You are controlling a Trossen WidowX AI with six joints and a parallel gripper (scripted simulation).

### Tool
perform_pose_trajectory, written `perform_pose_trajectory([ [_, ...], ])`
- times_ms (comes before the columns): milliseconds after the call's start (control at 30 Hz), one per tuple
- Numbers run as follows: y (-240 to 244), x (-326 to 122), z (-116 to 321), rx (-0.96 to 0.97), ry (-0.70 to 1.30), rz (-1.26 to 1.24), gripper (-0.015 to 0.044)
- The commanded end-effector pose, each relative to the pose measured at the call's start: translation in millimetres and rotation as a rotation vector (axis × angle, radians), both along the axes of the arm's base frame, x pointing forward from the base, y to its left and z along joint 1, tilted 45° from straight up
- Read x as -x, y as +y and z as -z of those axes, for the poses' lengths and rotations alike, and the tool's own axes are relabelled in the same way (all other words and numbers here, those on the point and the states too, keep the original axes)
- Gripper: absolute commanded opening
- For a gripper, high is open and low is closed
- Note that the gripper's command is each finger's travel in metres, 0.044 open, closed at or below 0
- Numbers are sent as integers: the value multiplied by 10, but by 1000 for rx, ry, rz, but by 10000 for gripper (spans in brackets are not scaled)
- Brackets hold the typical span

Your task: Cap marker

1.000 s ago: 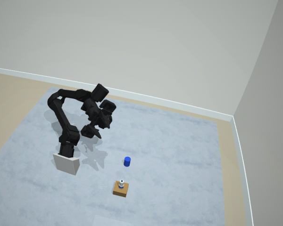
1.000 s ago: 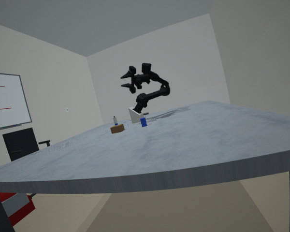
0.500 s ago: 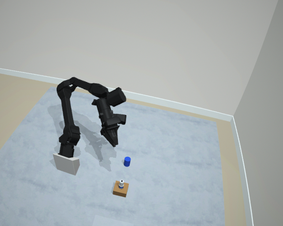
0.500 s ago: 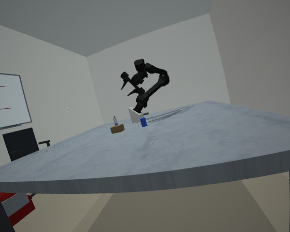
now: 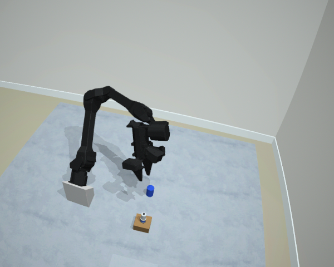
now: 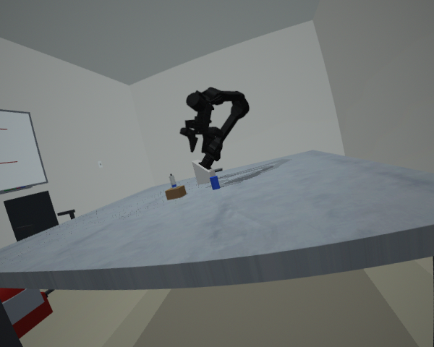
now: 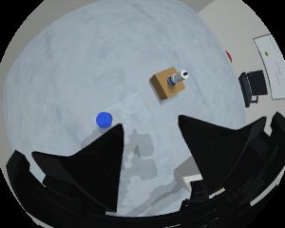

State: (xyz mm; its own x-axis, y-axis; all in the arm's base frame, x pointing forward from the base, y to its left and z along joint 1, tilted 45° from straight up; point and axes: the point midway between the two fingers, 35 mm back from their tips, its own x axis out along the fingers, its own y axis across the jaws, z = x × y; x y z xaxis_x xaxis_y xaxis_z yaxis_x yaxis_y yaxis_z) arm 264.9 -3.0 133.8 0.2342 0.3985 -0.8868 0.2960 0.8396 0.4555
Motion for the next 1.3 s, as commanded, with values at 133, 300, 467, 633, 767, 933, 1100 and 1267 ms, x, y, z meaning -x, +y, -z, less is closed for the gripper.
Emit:
perform_pose_trajectory([
  [133, 576, -245, 16, -425, 708, 589, 258],
  [300, 574, -258, 18, -425, 708, 589, 258],
  [467, 574, -258, 18, -425, 708, 589, 258],
  [633, 586, -270, 34, -425, 708, 589, 258],
  [767, 807, -261, 252, -426, 708, 589, 258],
  [933, 854, -263, 300, -427, 708, 588, 258],
  [1100, 927, -268, 375, -427, 708, 588, 258],
  [1267, 975, -272, 425, -427, 707, 588, 258],
])
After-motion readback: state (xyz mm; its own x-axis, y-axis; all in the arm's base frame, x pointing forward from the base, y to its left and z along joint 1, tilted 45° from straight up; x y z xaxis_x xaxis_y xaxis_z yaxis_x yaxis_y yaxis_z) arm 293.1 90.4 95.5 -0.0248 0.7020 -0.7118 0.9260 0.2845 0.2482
